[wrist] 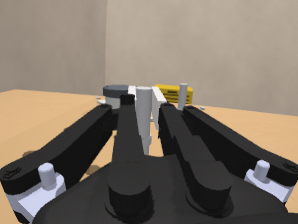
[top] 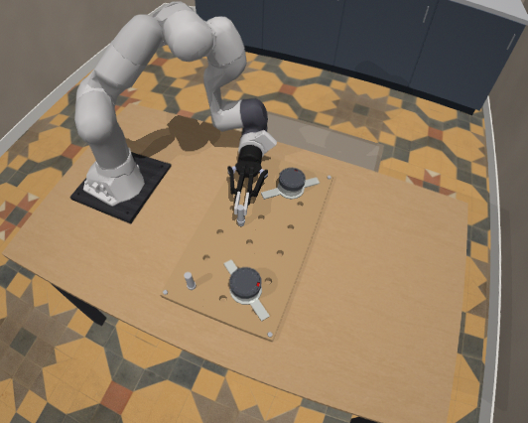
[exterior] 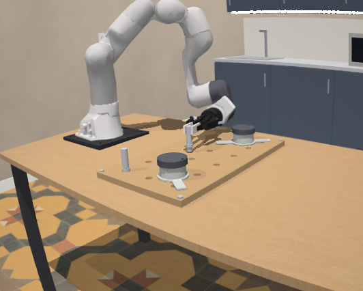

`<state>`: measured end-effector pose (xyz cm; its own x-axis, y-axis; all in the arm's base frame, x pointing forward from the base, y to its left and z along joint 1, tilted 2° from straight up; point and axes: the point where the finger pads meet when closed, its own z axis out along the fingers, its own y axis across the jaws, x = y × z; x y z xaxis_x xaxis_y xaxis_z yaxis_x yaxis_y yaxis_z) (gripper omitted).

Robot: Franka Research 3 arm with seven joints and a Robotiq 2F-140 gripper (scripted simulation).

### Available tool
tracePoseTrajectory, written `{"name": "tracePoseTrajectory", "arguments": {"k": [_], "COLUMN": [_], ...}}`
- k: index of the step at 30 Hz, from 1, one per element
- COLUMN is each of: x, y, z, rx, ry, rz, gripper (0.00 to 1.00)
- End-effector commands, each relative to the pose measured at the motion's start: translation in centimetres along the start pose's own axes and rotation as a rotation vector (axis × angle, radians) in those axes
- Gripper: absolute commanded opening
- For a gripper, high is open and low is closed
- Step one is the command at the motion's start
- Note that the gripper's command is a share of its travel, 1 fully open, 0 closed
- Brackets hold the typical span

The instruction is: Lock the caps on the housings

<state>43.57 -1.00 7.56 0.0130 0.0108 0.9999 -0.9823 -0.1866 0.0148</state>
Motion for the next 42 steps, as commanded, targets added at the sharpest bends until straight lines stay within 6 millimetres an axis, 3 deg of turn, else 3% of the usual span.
{"name": "tracePoseTrajectory", "arguments": {"k": [1, 30, 31, 42], "x": [0.08, 0.08, 0.08, 0.08], "y": [0.04, 0.04, 0.04, 0.04], "z": [0.06, 0.06, 0.06, 0.06], "rx": [-0.004, -0.004, -0.004, -0.004], "ry": [0.002, 0.002, 0.002, 0.002], "rz": [0.006, 0.006, 0.006, 0.006], "gripper": [0.10, 0.10, 0.36, 0.36]}}
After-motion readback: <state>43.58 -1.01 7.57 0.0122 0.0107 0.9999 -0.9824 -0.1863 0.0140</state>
